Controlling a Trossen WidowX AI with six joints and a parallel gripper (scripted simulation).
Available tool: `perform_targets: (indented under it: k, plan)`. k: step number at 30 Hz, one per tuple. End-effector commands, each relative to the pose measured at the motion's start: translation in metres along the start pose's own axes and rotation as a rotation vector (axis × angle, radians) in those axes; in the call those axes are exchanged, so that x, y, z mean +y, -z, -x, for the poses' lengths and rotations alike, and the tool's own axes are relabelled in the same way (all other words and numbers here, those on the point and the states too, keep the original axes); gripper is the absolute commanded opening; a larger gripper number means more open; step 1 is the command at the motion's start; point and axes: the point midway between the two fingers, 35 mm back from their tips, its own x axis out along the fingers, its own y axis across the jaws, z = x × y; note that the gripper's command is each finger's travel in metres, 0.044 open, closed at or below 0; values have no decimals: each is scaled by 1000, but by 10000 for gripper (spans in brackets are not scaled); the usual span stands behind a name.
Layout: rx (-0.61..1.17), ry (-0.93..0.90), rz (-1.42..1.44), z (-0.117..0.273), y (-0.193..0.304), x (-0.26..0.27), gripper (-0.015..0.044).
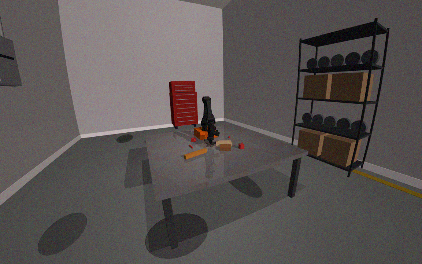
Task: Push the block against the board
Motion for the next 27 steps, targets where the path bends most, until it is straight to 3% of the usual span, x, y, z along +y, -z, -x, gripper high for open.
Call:
perform_targets:
  k: [1,4,11,27]
  plan:
    - [-6,14,1,30,-2,-4,0]
    - [-8,13,3,51,-1,-2,0]
    - [-8,13,-19,51,-4,-2,0]
    - [-15,7,-561,52,-70,10,0]
